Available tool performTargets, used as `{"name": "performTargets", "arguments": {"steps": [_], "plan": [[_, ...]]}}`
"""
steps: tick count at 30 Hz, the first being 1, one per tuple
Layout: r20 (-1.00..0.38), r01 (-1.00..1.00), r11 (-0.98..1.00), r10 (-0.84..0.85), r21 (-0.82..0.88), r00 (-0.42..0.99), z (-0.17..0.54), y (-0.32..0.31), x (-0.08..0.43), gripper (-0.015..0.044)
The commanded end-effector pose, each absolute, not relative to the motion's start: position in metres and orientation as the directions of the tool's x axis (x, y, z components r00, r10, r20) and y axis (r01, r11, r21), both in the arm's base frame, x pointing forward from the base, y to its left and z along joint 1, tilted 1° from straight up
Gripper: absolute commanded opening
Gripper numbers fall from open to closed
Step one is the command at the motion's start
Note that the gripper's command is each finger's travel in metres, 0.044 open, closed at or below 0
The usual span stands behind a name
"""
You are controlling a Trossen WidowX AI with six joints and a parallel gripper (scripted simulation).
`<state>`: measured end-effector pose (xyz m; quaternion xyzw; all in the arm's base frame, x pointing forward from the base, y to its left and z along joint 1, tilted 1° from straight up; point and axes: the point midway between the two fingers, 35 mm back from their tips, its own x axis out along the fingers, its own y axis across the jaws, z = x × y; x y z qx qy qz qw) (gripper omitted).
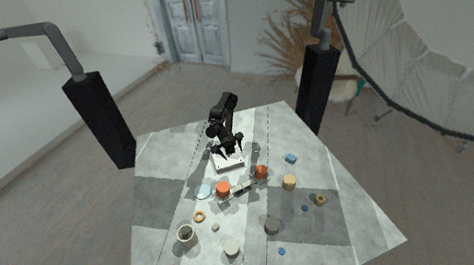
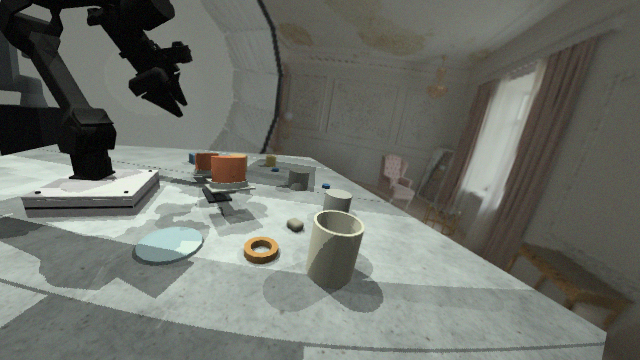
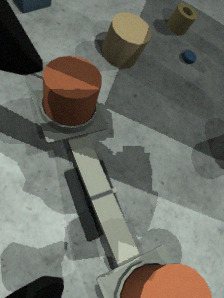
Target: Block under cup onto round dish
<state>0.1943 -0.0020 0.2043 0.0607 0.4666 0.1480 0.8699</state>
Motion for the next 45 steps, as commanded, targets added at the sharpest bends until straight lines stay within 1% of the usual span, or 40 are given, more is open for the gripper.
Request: {"name": "performTargets", "arguments": {"steps": [1, 9, 17, 24, 32, 40, 45], "plan": [[-0.820, -0.120, 0.945, 0.323, 0.303, 0.472, 0.200, 0.004, 0.203, 0.0440], [-0.872, 0.090, 0.920, 0.326, 0.382, 0.366, 0.189, 0.022, 0.216, 0.0440], [-0.919, 0.326, 0.868, 0.300, 0.375, 0.257, 0.175, 0.043, 0.227, 0.0440], [-0.953, 0.523, 0.796, 0.254, 0.305, 0.169, 0.162, 0.066, 0.234, 0.0440], [-0.982, 0.716, 0.675, 0.172, 0.180, 0.084, 0.144, 0.097, 0.239, 0.0440], [-0.998, 0.861, 0.505, 0.060, 0.055, 0.029, 0.124, 0.133, 0.238, 0.0440], [-1.000, 0.921, 0.389, -0.006, 0.012, 0.016, 0.112, 0.154, 0.235, 0.0440]]}}
